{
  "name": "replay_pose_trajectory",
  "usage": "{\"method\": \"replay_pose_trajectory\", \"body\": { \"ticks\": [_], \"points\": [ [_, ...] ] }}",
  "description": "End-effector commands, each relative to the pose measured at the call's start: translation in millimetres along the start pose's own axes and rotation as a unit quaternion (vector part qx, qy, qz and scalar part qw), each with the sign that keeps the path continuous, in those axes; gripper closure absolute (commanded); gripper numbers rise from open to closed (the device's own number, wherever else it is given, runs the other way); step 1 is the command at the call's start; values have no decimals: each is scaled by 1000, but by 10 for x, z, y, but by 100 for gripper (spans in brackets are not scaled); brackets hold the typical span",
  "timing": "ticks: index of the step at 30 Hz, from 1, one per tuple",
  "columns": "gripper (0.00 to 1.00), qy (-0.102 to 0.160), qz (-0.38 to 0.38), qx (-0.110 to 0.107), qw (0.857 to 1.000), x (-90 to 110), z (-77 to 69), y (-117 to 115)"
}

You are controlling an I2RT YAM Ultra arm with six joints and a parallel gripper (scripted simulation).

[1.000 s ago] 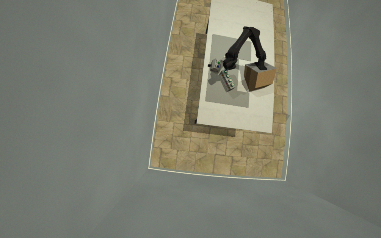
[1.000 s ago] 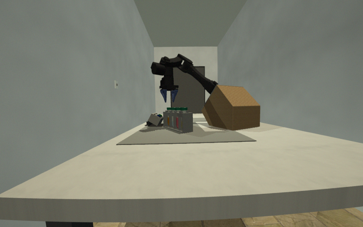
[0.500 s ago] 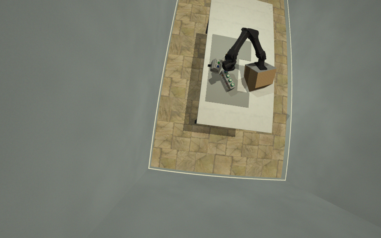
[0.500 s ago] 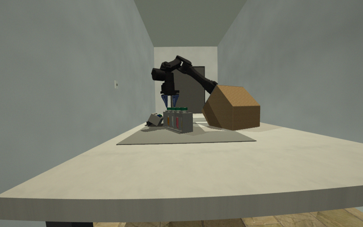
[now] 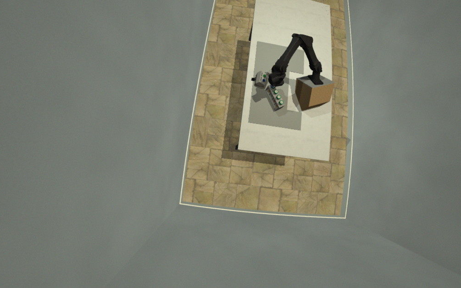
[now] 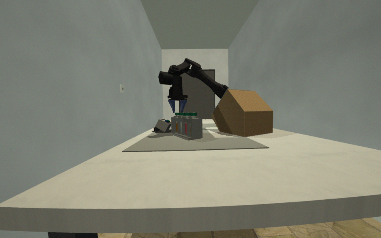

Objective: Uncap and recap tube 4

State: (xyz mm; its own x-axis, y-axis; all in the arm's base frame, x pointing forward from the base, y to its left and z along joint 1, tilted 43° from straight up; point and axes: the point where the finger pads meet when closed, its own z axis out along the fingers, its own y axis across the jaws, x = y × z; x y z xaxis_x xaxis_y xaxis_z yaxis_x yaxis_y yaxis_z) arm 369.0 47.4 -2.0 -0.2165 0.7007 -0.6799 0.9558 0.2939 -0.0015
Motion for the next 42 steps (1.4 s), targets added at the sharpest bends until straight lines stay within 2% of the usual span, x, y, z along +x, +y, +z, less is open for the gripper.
{"method": "replay_pose_trajectory", "body": {
  "ticks": [1, 5, 12, 16, 27, 34, 35, 42],
  "points": [
    [51, -3, -1, -19, 1000, -25, -102, 52],
    [51, -4, -3, -11, 1000, -39, -51, -5],
    [51, -3, -3, -18, 1000, -39, -108, 46],
    [51, -4, -1, -12, 1000, -47, -25, -1],
    [51, -4, -7, -14, 1000, 6, 14, 24],
    [51, -6, -11, -5, 1000, 20, 102, -29],
    [51, -2, -2, -8, 1000, -20, 63, 20],
    [51, -6, -14, -6, 1000, 20, 74, -27]
  ]
}}
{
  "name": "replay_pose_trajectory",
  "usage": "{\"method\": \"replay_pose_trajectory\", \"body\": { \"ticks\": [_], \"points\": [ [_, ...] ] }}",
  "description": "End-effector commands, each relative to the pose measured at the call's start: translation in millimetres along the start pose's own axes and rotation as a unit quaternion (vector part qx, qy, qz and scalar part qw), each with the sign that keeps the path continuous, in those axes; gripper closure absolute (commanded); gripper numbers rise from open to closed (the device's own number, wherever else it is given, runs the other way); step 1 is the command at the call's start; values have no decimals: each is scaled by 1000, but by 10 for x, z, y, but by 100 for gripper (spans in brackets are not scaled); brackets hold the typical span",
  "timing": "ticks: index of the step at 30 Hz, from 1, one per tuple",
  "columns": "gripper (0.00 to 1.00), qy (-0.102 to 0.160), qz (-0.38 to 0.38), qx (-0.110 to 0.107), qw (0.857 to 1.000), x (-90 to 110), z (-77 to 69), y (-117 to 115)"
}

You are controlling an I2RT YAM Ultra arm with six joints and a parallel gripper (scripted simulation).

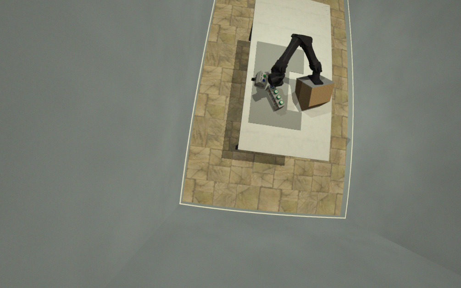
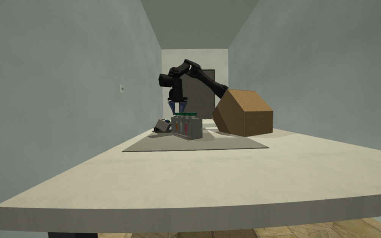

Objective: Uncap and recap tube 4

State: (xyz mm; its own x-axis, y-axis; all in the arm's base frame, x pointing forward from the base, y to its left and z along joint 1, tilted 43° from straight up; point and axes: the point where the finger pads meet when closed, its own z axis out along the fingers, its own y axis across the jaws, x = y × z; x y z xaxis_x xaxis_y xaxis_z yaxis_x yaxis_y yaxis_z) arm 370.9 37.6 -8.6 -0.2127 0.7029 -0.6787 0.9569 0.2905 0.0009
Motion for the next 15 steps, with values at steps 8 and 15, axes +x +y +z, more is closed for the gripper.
{"method": "replay_pose_trajectory", "body": {
  "ticks": [8, 15],
  "points": [
    [100, -3, -4, -8, 1000, 12, -51, 30],
    [100, -3, -4, -8, 1000, 12, -51, 30]
  ]
}}
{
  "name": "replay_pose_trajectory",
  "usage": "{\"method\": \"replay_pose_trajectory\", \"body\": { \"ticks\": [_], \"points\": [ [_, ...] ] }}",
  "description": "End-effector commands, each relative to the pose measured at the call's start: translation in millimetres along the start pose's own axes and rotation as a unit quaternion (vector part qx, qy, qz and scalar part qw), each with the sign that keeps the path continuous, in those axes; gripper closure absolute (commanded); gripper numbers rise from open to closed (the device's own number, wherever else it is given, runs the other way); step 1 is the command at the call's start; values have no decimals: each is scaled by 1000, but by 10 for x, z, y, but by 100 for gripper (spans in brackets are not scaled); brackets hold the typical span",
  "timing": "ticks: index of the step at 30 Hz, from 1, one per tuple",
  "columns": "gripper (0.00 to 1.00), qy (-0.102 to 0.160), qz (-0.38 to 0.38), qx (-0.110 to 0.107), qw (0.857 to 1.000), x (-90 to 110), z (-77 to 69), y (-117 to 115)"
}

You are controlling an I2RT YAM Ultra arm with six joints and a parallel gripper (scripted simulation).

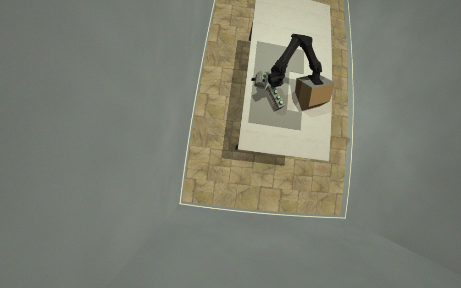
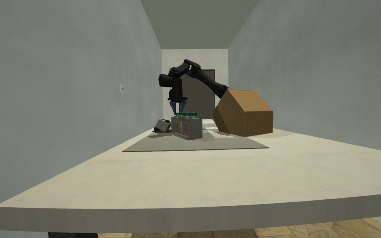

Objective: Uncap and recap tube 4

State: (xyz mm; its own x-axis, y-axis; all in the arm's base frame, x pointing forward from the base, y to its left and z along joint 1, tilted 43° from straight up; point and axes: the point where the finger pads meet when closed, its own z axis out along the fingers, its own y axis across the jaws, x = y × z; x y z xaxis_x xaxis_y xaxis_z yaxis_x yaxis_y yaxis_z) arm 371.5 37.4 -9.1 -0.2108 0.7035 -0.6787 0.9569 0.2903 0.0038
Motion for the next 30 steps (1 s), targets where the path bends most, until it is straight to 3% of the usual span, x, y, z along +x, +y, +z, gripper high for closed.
{"method": "replay_pose_trajectory", "body": {
  "ticks": [1, 4, 9, 13, 18, 20, 25, 30],
  "points": [
    [100, -3, -5, -7, 1000, 11, -57, 25],
    [100, -3, -5, -7, 1000, 11, -57, 25],
    [100, -7, -135, -12, 991, 7, -114, 63],
    [100, -8, -232, -12, 973, 4, -120, 71],
    [100, -10, -351, -12, 936, 1, -127, 79],
    [100, -10, -351, -12, 936, 1, -127, 79],
    [100, -11, -464, -12, 886, -2, -133, 84],
    [100, -13, -571, -10, 821, -3, -136, 84]
  ]
}}
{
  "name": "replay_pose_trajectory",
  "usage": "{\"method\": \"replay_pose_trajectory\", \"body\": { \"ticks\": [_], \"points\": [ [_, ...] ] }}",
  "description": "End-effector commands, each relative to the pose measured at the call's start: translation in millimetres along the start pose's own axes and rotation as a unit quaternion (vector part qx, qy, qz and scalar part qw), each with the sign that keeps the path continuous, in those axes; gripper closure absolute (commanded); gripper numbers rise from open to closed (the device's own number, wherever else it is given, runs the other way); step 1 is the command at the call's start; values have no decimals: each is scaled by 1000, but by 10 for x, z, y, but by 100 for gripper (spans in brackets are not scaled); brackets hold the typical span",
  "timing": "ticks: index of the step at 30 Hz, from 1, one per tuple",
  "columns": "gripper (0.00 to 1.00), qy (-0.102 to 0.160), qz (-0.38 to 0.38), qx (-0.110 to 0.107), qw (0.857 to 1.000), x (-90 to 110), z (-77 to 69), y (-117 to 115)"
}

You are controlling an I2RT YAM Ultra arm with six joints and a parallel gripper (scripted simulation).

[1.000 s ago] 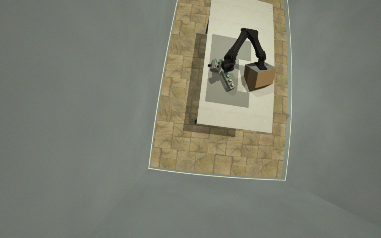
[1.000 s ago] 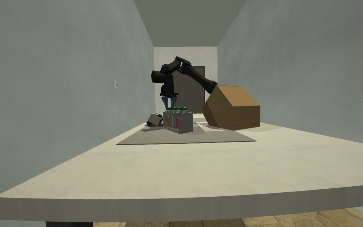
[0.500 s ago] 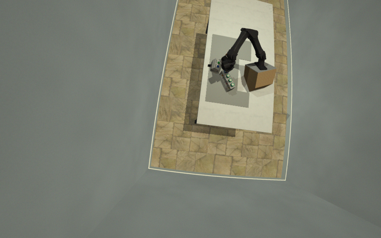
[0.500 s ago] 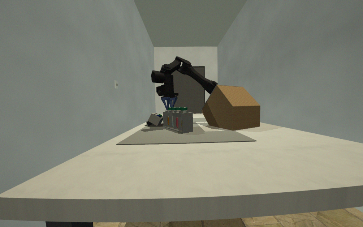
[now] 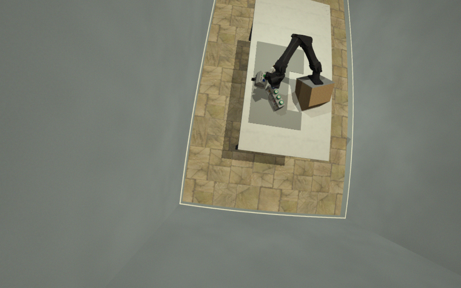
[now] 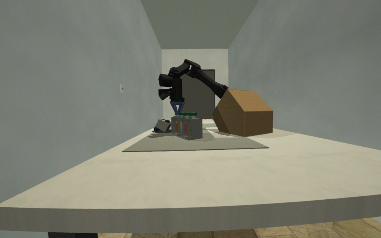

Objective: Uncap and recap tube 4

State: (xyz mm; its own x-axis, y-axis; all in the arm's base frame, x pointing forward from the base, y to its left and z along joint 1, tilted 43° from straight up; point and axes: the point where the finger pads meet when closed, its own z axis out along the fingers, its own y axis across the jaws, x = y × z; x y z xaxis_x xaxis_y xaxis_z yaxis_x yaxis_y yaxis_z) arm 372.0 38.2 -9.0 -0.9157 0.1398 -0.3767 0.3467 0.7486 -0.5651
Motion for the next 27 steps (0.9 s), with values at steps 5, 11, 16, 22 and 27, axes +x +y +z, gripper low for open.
{"method": "replay_pose_trajectory", "body": {
  "ticks": [5, 11, 16, 22, 27],
  "points": [
    [100, -15, -234, -1, 972, -71, -134, 35],
    [100, -15, -330, 1, 944, -73, -137, 34],
    [100, -15, -444, 2, 896, -74, -140, 34],
    [100, -15, -573, 5, 819, -75, -144, 33],
    [100, -15, -633, 6, 774, -77, -147, 32]
  ]
}}
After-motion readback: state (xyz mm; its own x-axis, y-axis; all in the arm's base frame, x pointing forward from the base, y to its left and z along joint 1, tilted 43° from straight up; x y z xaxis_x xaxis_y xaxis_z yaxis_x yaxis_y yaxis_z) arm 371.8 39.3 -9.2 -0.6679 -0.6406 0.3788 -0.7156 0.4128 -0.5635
